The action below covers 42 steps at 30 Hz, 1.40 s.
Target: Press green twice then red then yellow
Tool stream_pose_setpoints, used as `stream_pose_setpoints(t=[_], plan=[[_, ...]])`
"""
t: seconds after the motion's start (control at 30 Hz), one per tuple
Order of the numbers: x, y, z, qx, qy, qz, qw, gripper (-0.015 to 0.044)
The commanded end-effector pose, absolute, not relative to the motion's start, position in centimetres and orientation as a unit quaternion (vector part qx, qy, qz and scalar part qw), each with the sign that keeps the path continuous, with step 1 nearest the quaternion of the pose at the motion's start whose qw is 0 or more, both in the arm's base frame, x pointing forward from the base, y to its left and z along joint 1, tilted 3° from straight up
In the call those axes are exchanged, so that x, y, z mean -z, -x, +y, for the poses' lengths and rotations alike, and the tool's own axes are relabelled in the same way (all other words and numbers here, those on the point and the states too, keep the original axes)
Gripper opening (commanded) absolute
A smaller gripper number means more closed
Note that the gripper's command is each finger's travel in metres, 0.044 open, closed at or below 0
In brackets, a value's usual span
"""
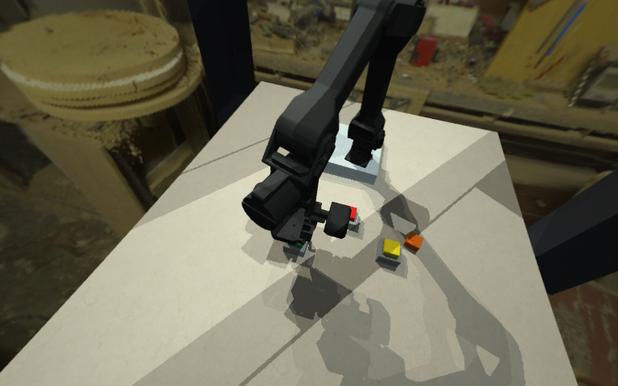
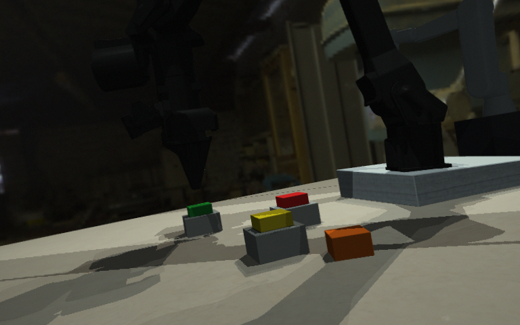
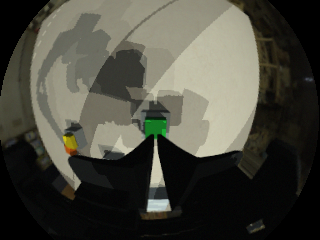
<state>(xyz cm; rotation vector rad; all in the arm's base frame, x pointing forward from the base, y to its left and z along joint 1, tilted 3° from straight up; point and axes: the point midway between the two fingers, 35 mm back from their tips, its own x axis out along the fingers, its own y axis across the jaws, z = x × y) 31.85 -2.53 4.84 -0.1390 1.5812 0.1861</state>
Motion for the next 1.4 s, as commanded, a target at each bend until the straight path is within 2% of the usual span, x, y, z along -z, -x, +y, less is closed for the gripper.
stream_pose_setpoints(t=[0.0,1.17,1.37], plan=[[-4.4,-31.9,-2.6,-0.08,0.063,0.709,0.698,0.002],[-1.7,-31.8,-2.5,-0.08,0.063,0.709,0.697,0.002],[-5.1,-31.8,-2.6,-0.08,0.063,0.709,0.698,0.002]])
